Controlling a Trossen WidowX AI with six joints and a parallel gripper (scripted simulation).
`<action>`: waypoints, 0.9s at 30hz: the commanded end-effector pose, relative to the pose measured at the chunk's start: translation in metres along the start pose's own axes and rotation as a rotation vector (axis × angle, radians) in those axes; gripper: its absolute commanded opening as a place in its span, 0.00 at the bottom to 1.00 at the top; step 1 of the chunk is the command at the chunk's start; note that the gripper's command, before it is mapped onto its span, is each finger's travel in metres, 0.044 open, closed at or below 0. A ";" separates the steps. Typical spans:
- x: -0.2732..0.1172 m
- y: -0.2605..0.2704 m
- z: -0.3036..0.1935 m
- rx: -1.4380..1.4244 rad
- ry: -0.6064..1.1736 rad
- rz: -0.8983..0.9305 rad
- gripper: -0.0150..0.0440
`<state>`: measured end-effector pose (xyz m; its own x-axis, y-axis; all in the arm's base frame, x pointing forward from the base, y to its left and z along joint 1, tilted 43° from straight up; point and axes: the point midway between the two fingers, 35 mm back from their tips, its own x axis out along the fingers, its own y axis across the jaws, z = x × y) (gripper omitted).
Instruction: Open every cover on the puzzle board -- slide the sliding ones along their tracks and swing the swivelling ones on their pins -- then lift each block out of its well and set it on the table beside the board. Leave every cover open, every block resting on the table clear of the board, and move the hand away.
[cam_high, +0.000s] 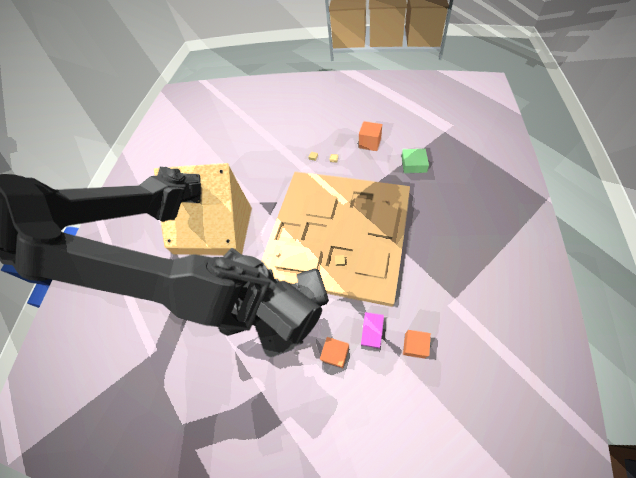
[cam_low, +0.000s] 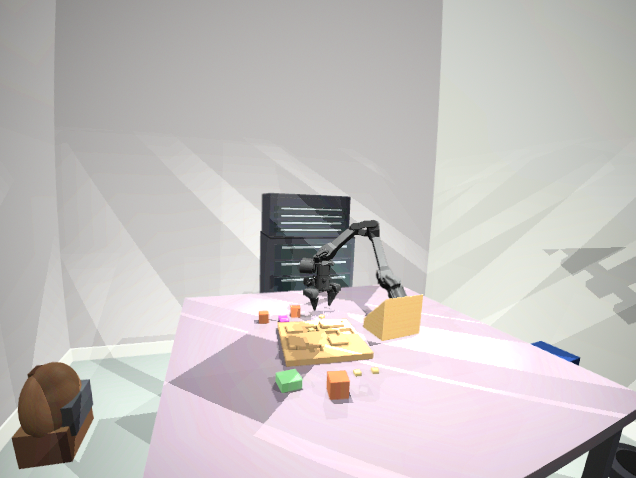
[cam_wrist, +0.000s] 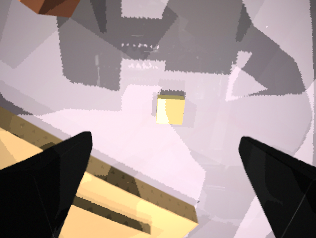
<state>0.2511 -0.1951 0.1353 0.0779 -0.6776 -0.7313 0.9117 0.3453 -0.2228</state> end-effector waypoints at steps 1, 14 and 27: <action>-0.010 -0.001 0.001 0.006 -0.003 -0.005 1.00; -0.034 0.009 -0.004 0.150 0.002 -0.002 0.82; -0.032 0.076 -0.032 0.881 0.020 0.006 0.25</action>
<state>0.2962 -0.1330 0.1270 0.0832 -0.6597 -0.7469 0.9399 -0.1971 0.2788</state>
